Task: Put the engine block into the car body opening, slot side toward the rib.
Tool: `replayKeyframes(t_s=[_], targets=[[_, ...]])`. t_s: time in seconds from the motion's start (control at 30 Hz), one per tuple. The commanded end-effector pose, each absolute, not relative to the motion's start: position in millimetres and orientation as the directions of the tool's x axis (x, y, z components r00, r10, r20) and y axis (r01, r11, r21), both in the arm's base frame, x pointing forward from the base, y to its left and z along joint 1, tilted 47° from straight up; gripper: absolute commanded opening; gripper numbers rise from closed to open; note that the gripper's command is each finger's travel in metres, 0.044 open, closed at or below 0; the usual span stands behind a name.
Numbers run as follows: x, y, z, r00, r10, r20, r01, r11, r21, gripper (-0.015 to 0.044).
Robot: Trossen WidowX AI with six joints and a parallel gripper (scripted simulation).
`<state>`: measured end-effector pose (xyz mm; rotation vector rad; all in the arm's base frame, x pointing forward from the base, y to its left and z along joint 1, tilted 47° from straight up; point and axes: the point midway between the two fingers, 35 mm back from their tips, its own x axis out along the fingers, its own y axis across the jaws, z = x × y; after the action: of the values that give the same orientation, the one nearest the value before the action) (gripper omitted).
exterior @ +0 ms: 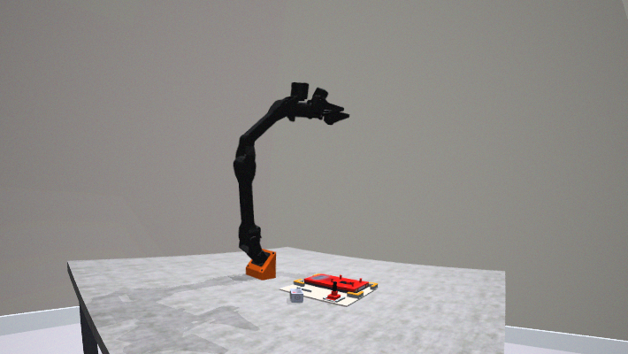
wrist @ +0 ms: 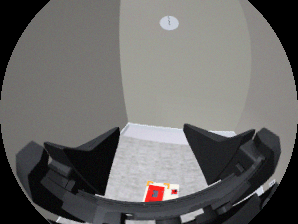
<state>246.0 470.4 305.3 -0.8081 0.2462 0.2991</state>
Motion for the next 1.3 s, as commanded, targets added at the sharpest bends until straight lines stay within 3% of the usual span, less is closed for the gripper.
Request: replayKeyframes(t_s=[0.0, 0.63, 1.27], targets=[[246, 470, 305, 0.93, 0.168, -0.327, -0.354, 0.653, -0.67, 0.0426], [337, 340, 242, 0.846, -0.17, -0.505, -0.178, 0.803, -0.568, 0.044], [356, 170, 186, 0.56, -0.519, -0.646, 0.197, 0.841, -0.505, 0.044]])
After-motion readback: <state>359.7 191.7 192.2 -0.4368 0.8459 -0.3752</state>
